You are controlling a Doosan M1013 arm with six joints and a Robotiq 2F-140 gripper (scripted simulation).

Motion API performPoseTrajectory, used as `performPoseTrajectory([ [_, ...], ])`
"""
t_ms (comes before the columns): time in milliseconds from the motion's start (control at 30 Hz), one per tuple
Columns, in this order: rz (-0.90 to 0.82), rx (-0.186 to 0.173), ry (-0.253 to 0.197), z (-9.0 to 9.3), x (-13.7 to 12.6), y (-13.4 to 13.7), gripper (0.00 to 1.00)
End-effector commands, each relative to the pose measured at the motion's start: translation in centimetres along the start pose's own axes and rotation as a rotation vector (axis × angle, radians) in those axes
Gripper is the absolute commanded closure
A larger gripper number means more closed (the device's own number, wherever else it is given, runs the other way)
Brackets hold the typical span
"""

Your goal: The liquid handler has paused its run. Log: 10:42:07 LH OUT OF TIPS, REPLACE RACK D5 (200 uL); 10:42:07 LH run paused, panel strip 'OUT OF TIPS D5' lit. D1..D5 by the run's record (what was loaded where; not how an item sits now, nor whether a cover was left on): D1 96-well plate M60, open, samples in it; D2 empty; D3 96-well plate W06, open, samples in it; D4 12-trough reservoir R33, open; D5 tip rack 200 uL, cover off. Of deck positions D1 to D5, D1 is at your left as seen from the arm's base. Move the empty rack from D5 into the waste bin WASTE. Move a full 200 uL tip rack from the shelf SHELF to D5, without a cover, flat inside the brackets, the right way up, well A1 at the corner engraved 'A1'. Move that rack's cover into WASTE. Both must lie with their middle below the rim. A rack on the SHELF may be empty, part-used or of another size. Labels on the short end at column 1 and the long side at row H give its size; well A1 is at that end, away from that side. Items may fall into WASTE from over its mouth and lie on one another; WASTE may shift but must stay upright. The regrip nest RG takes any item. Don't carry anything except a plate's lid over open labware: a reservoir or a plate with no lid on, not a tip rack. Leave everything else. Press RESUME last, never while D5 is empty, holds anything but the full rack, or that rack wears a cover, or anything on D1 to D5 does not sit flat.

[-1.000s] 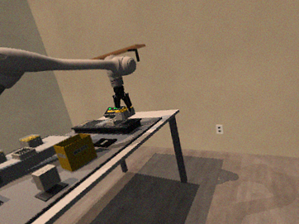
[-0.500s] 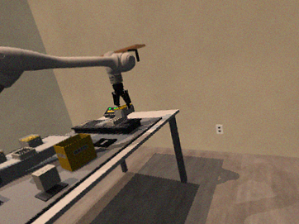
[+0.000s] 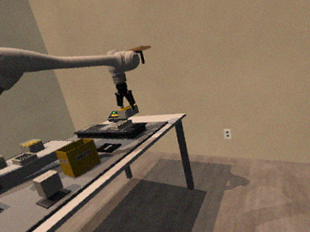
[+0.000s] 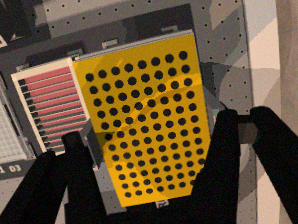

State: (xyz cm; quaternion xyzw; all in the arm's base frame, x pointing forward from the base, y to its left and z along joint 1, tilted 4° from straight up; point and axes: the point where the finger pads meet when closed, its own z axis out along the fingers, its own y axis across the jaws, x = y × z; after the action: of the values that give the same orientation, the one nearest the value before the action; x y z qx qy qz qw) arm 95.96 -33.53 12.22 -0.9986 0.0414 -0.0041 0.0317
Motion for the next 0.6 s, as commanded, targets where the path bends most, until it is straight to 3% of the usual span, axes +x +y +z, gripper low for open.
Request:
performPoseTrajectory([
  [0, 0.000, 0.000, 0.000, -0.5, 0.0, 0.0, 1.00],
  [567, 0.000, 0.000, 0.000, -3.0, 0.0, 0.0, 1.00],
])
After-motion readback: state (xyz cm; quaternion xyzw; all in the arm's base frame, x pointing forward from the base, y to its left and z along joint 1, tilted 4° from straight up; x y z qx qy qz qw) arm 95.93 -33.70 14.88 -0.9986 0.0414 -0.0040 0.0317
